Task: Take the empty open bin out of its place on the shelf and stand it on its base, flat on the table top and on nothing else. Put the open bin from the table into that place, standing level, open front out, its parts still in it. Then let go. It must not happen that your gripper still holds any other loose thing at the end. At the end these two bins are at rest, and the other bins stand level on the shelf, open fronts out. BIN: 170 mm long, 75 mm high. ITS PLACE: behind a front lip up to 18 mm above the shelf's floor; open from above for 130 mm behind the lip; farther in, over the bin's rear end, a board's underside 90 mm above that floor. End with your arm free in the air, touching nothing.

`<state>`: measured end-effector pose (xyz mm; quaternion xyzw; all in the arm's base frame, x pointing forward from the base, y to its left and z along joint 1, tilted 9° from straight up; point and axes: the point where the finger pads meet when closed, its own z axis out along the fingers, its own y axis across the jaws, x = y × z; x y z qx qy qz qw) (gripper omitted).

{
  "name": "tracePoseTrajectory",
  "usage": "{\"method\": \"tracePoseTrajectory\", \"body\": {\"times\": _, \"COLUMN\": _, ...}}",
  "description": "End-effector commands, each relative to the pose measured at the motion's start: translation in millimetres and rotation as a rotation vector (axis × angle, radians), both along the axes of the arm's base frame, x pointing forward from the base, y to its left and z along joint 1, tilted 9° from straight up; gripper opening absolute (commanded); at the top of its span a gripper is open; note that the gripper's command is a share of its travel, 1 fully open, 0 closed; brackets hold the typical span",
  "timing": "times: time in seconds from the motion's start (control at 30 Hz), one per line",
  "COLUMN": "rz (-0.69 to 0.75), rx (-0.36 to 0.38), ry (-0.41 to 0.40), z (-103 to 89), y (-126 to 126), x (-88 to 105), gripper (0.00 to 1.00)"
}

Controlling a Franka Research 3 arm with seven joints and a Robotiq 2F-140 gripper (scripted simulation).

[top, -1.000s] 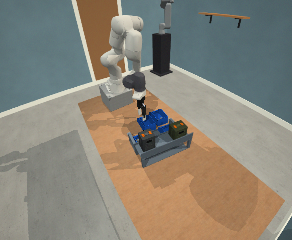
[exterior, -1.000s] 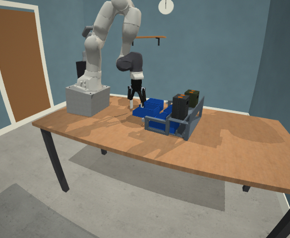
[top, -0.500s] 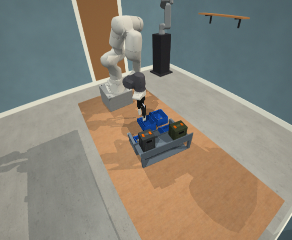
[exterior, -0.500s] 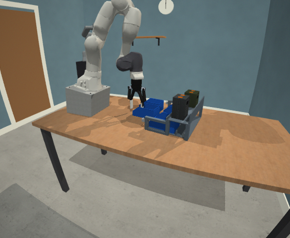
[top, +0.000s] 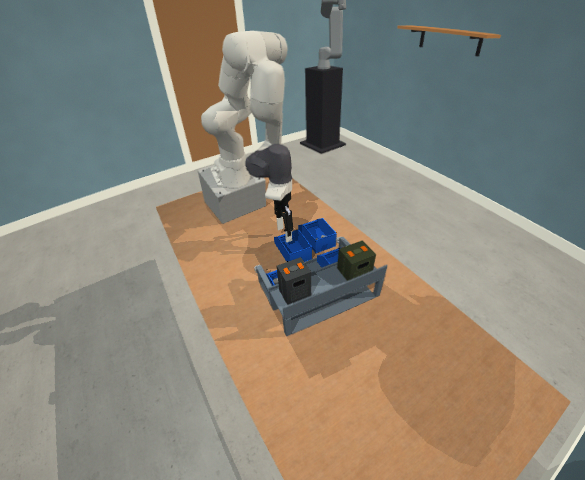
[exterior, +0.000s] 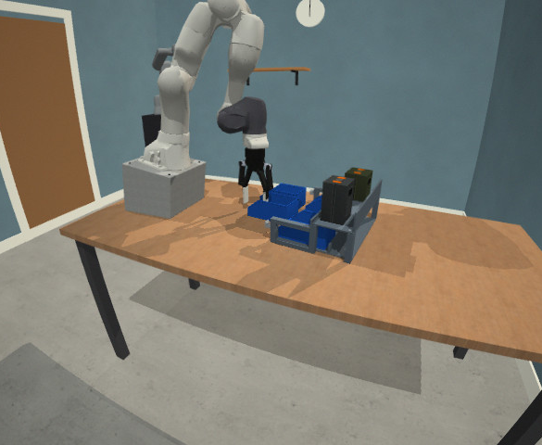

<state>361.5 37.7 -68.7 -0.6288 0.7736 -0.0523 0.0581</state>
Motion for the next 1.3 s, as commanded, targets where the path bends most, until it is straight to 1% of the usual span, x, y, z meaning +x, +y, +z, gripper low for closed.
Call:
{"method": "tracePoseTrajectory", "body": {"times": 0.0, "rz": -0.007, "rx": 0.002, "ry": -0.004, "z": 0.3, "y": -0.3, "x": 1.9, "gripper": 0.57}}
{"method": "tracePoseTrajectory", "body": {"times": 0.43, "rz": -0.007, "rx": 0.002, "ry": -0.004, "z": 1.7, "y": -0.3, "x": 1.7, "gripper": 0.57}}
{"method": "tracePoseTrajectory", "body": {"times": 0.57, "rz": -0.007, "rx": 0.002, "ry": -0.004, "z": 4.7, "y": -0.2, "x": 1.2, "gripper": 0.57}}
{"method": "tracePoseTrajectory", "body": {"times": 0.77, "rz": -0.007, "rx": 0.002, "ry": -0.004, "z": 13.9, "y": -0.2, "x": -0.3, "gripper": 0.57}}
{"method": "tracePoseTrajectory", "body": {"times": 0.93, "rz": -0.007, "rx": 0.002, "ry": -0.004, "z": 26.4, "y": -0.1, "x": -2.3, "gripper": 0.57}}
{"method": "tracePoseTrajectory", "body": {"times": 1.0, "rz": -0.007, "rx": 0.002, "ry": -0.004, "z": 26.4, "y": -0.1, "x": -2.3, "gripper": 0.57}}
{"method": "tracePoseTrajectory", "body": {"times": 1.27, "rz": -0.007, "rx": 0.001, "ry": -0.004, "z": 41.6, "y": 0.0, "x": -4.8, "gripper": 0.57}}
